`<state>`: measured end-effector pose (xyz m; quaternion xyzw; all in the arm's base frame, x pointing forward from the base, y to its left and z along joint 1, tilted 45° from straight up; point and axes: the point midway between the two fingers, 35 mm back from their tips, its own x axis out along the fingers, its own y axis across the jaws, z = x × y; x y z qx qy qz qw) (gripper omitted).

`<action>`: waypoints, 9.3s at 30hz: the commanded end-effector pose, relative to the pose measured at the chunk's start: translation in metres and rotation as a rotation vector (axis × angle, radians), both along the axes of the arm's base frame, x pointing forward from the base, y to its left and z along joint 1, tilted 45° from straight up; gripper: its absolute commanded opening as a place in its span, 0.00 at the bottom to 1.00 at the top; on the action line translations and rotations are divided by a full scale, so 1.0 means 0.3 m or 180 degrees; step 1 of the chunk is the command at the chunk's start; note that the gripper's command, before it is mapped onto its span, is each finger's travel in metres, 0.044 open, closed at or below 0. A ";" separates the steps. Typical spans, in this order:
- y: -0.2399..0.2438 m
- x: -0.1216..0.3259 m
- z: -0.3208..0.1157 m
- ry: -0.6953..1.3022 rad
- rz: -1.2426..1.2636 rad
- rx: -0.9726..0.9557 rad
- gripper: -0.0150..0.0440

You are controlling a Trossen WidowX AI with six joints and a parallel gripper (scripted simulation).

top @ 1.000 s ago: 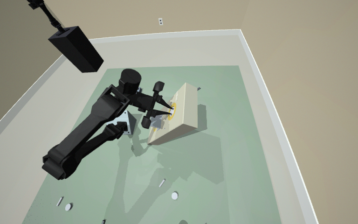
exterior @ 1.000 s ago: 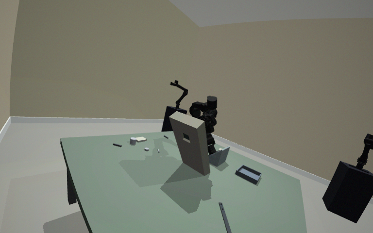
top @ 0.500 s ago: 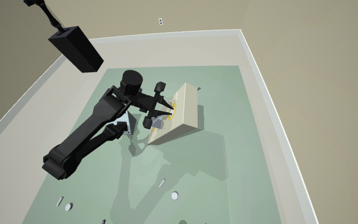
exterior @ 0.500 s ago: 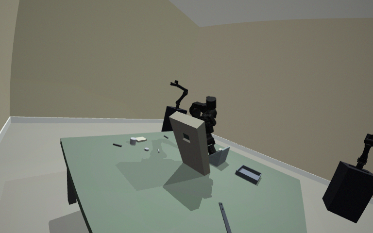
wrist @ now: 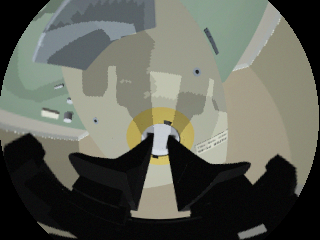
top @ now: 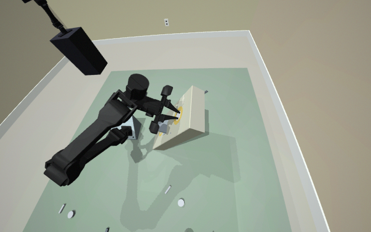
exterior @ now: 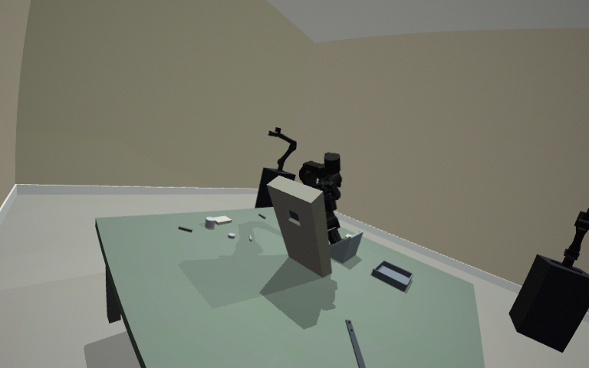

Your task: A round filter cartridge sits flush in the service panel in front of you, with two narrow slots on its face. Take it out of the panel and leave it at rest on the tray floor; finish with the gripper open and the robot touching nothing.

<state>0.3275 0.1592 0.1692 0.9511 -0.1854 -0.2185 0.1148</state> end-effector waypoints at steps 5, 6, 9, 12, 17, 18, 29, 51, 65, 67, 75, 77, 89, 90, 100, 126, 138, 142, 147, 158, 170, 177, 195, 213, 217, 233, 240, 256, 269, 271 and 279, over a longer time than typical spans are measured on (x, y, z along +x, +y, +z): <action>-0.007 0.013 -0.009 0.0019 -0.0002 0.0013 0.41; -0.007 0.015 -0.009 0.0019 -0.0002 0.0013 0.41; -0.008 0.016 -0.010 0.0019 -0.0002 0.0013 0.41; -0.001 0.005 -0.003 0.0002 0.0010 -0.0005 0.38; -0.001 0.005 -0.003 0.0002 0.0010 -0.0005 0.33; -0.001 0.005 -0.003 0.0002 0.0010 -0.0005 0.32; -0.007 0.014 -0.009 -0.0194 -0.0194 0.0442 0.25; -0.011 0.021 -0.012 -0.1168 -0.1110 0.2470 0.25; -0.012 0.024 -0.013 -0.1796 -0.1695 0.3767 0.25; -0.012 0.024 -0.013 -0.1886 -0.1779 0.3953 0.25; -0.013 0.025 -0.014 -0.2245 -0.2114 0.4694 0.25; -0.013 0.026 -0.014 -0.2332 -0.2195 0.4874 0.25; -0.014 0.029 -0.015 -0.2257 -0.2124 0.4718 0.25; -0.014 0.029 -0.015 -0.2257 -0.2124 0.4718 0.25; -0.014 0.029 -0.015 -0.2257 -0.2124 0.4718 0.25; -0.014 0.029 -0.015 -0.2257 -0.2124 0.4718 0.25; -0.014 0.029 -0.015 -0.2257 -0.2124 0.4718 0.25; -0.014 0.029 -0.015 -0.2257 -0.2124 0.4718 0.25; 0.004 -0.001 -0.006 -0.2249 -0.2065 0.4679 0.25; 0.067 -0.115 0.034 -0.2221 -0.2150 0.4699 0.25; 0.094 -0.197 0.082 -0.2247 -0.2133 0.4710 0.25; 0.055 -0.226 0.039 -0.2246 -0.2134 0.4710 0.25; -0.065 -0.310 -0.084 -0.2246 -0.2134 0.4708 0.25; -0.014 -0.275 -0.033 -0.2245 -0.2134 0.4709 0.41; 0.068 -0.214 0.053 -0.2246 -0.2134 0.4710 0.41; 0.234 -0.199 0.222 -0.2238 -0.2148 0.4736 0.81; 0.237 -0.215 0.219 -0.2363 -0.2465 0.4952 0.85; -0.030 -0.339 -0.032 -0.3952 -0.4507 0.5804 0.77; -0.062 -0.308 -0.067 -0.3943 -0.4515 0.5806 0.77; -0.068 -0.302 -0.073 -0.3943 -0.4515 0.5806 0.77; -0.095 -0.279 -0.098 -0.3944 -0.4513 0.5809 0.77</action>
